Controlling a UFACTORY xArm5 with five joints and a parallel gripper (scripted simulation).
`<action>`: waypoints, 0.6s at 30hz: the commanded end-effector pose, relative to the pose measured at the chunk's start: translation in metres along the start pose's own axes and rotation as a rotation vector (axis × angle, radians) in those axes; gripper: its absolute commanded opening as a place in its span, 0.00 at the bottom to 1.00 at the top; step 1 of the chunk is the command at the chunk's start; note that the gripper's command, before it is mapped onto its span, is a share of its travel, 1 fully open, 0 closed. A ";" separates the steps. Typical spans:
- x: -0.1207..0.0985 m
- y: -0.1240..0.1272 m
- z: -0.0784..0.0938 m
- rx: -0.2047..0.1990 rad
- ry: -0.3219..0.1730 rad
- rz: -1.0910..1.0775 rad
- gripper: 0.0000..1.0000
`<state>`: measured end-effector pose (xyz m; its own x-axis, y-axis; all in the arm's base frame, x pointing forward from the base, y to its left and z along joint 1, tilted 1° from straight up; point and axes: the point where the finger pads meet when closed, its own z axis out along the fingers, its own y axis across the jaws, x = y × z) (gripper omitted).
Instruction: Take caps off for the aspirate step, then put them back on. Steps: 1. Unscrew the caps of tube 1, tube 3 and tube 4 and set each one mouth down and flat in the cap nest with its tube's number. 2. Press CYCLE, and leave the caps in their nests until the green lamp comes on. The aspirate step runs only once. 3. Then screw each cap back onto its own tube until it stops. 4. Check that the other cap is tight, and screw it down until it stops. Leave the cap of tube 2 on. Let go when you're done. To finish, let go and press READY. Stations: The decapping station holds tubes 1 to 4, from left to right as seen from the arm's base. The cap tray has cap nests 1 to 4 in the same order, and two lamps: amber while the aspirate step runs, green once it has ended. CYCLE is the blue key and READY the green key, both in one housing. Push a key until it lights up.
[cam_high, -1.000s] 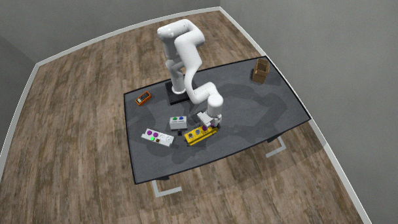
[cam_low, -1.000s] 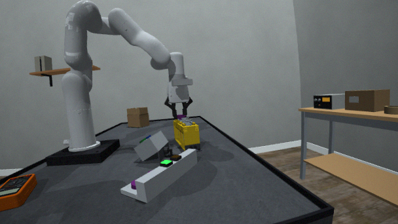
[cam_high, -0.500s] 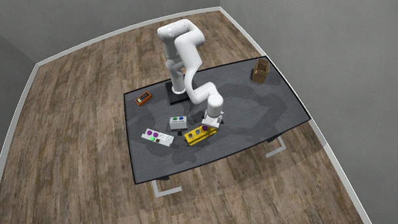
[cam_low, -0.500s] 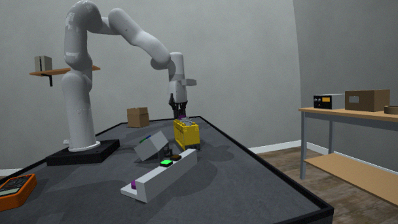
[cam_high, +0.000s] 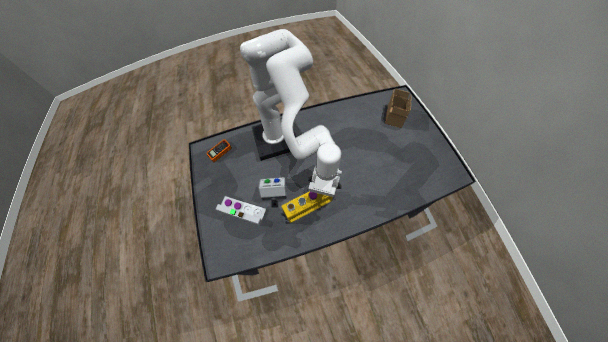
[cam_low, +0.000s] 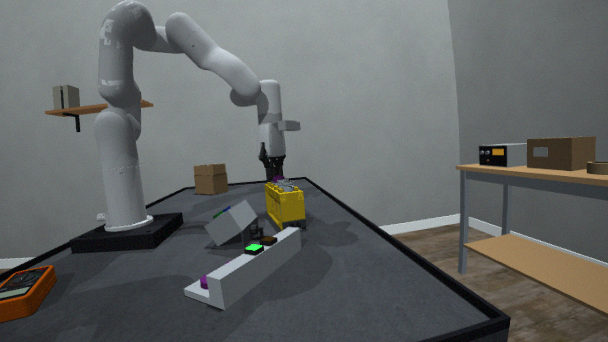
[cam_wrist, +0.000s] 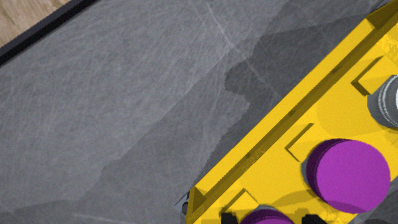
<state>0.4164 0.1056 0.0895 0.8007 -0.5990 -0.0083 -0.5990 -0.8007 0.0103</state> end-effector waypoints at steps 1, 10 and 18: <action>0.001 -0.001 -0.001 0.008 -0.005 0.000 0.00; 0.001 -0.001 -0.001 0.007 -0.006 0.450 0.00; 0.001 -0.001 0.000 0.006 -0.007 0.750 0.00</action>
<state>0.4164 0.1057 0.0893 0.3718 -0.9283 -0.0018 -0.9282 -0.3718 0.0139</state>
